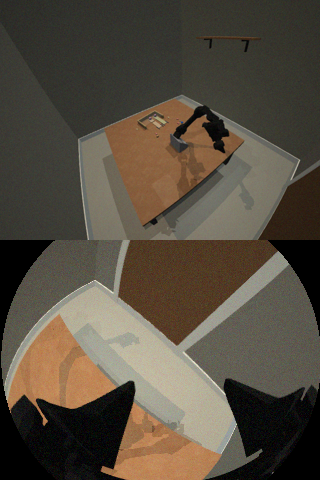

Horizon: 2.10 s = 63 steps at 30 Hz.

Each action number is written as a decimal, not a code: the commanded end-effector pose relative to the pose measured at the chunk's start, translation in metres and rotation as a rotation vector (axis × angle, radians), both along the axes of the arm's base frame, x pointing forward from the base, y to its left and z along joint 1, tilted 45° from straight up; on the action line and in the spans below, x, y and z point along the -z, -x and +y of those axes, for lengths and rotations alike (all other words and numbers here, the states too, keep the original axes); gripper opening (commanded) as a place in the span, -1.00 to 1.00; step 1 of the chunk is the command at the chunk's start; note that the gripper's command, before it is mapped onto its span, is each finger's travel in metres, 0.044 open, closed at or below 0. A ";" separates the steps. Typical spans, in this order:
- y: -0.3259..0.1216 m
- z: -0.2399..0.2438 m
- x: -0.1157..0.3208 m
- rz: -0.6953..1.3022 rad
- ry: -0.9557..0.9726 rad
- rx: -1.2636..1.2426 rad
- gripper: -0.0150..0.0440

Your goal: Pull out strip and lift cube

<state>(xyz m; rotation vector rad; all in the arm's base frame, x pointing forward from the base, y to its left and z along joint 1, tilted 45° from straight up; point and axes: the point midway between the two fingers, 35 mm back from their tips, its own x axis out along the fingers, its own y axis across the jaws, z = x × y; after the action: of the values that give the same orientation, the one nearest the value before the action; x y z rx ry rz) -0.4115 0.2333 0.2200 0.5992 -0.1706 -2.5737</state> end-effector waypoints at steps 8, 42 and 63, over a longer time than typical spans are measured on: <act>-0.048 0.064 0.031 -0.111 -0.038 0.233 0.86; -0.553 0.170 0.146 -0.876 -0.176 1.895 0.86; -0.748 -0.120 0.153 -1.600 -0.029 2.964 0.86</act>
<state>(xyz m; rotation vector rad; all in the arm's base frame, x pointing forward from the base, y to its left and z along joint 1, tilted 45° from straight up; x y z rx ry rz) 0.3336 0.1508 0.0624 -0.7985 0.6075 0.1561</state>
